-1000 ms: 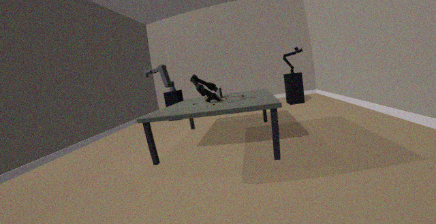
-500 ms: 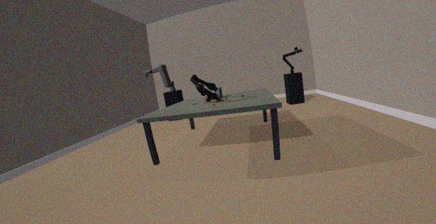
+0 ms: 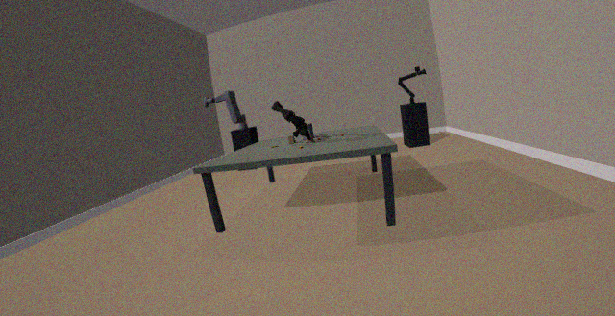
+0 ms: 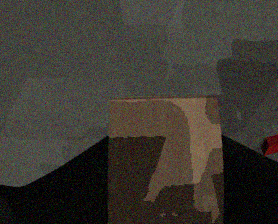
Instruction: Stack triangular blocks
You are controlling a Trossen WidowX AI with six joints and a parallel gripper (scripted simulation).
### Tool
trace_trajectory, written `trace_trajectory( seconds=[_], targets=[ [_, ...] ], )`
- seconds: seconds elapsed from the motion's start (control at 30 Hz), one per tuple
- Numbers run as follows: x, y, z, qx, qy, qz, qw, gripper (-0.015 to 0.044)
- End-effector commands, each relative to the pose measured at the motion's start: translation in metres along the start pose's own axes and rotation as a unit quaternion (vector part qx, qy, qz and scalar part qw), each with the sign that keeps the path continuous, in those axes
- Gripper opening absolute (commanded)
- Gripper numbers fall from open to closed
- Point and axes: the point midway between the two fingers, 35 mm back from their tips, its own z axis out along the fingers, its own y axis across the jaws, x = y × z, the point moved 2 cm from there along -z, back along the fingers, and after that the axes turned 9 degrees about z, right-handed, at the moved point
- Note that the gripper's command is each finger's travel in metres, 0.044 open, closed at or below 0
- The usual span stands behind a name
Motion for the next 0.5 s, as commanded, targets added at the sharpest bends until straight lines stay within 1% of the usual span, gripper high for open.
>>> trace_trajectory(
  seconds=[0.0,0.47],
  targets=[
    [0.010,-0.001,-0.002,-0.010,-0.048,0.001,0.999,0.0000],
    [0.045,-0.006,0.000,-0.038,-0.225,0.002,0.974,0.0000]
  ],
)
